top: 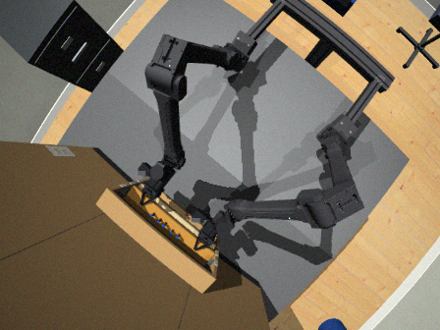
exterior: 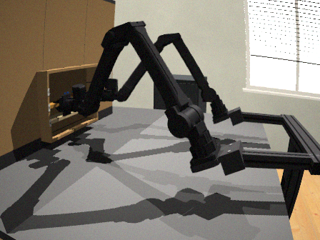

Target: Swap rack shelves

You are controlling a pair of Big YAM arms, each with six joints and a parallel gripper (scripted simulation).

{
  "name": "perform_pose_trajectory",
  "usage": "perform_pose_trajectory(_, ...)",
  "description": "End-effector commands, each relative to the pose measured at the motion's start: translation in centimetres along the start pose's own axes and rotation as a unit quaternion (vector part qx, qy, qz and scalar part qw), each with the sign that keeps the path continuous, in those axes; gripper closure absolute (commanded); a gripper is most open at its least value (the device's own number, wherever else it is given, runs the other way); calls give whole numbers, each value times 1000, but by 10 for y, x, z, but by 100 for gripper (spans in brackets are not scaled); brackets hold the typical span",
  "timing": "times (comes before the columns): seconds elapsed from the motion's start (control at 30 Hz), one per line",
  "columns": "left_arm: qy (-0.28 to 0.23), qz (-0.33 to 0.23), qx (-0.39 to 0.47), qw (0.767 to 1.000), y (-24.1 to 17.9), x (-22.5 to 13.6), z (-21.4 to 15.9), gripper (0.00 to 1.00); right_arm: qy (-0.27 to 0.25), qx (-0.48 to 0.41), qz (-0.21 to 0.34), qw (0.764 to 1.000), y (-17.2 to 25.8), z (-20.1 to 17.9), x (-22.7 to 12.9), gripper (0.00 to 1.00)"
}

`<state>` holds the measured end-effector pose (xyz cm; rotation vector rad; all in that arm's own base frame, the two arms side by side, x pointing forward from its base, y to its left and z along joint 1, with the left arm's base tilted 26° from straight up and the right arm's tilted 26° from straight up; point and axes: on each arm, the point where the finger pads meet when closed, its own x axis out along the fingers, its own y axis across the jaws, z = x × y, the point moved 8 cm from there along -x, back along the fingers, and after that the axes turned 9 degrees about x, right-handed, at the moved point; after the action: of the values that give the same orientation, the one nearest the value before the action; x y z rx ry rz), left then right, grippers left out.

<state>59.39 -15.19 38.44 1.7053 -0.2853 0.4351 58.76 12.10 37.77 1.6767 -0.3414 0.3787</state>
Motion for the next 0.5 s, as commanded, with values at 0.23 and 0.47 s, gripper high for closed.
perform_pose_trajectory(0.23,0,3,-3,1000,6,1,1,88,-2,1,5,1000,6,-2,4,100)
perform_pose_trajectory(0.47,0,3,-3,1000,10,-7,1,88,-1,1,6,1000,9,-2,-5,88)
